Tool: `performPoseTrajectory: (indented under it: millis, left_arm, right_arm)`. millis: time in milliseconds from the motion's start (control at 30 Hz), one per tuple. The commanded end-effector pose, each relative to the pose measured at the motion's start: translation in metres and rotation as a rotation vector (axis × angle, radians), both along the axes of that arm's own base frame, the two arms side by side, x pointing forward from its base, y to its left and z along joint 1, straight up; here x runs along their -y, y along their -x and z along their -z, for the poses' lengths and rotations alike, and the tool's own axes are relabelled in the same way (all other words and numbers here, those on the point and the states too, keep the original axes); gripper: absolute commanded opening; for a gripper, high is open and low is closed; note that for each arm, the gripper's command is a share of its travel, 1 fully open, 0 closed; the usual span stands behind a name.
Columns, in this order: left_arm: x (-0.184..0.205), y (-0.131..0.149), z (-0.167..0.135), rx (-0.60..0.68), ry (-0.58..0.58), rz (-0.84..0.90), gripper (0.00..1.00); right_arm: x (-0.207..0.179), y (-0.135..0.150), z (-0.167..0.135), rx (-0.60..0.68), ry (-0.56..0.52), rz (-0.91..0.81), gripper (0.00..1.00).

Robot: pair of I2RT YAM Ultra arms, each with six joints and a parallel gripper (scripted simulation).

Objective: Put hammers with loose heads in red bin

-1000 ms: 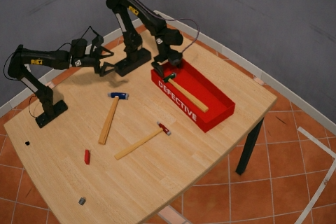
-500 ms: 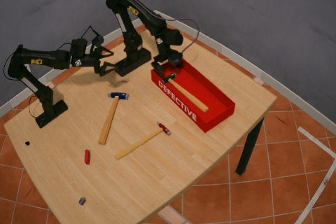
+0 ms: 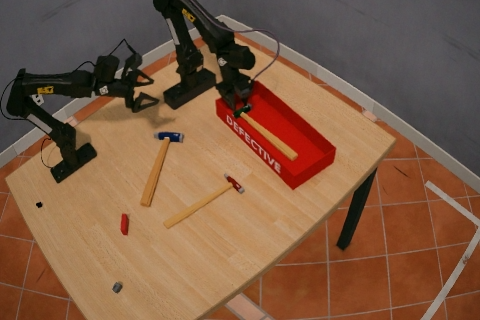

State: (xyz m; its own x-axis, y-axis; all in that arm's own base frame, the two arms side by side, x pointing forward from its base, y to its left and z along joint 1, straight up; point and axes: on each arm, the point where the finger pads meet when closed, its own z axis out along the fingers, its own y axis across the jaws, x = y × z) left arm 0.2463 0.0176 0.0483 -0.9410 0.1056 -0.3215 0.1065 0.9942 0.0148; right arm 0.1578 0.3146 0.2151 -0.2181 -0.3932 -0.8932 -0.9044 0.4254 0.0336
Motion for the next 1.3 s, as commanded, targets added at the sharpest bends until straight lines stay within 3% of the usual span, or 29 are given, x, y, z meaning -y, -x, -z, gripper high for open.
performPoseTrajectory:
  millis: [0, 100, 167, 233, 567, 667, 900, 1267]
  left_arm:
    - [0.040, -0.033, -0.027, 0.114, 0.040, 0.045, 0.44]
    - [0.077, -0.034, -0.023, 0.106, 0.043, 0.137, 0.44]
    - [0.077, -0.034, -0.023, 0.106, 0.043, 0.137, 0.44]
    - [0.111, -0.026, -0.017, 0.090, 0.047, 0.242, 0.44]
    - [0.216, 0.047, 0.021, -0.011, 0.014, 0.636, 0.44]
    - [0.227, 0.068, 0.031, -0.037, -0.004, 0.708, 0.44]
    - [0.238, 0.086, 0.038, -0.054, -0.019, 0.781, 0.44]
    - [0.241, 0.091, 0.047, -0.060, -0.019, 0.800, 0.44]
  right_arm:
    - [0.047, 0.022, -0.012, -0.054, 0.104, 0.042, 1.00]
    - [0.087, 0.039, -0.023, -0.063, 0.129, 0.066, 1.00]
    - [0.087, 0.039, -0.023, -0.063, 0.129, 0.066, 1.00]
    - [0.112, 0.050, -0.027, -0.065, 0.137, 0.079, 1.00]
    - [0.205, 0.090, -0.031, -0.052, 0.124, 0.121, 1.00]
    - [0.216, 0.093, -0.032, -0.045, 0.107, 0.130, 1.00]
    - [0.217, 0.095, -0.038, -0.029, 0.071, 0.122, 1.00]
    - [0.217, 0.095, -0.038, -0.029, 0.071, 0.122, 1.00]
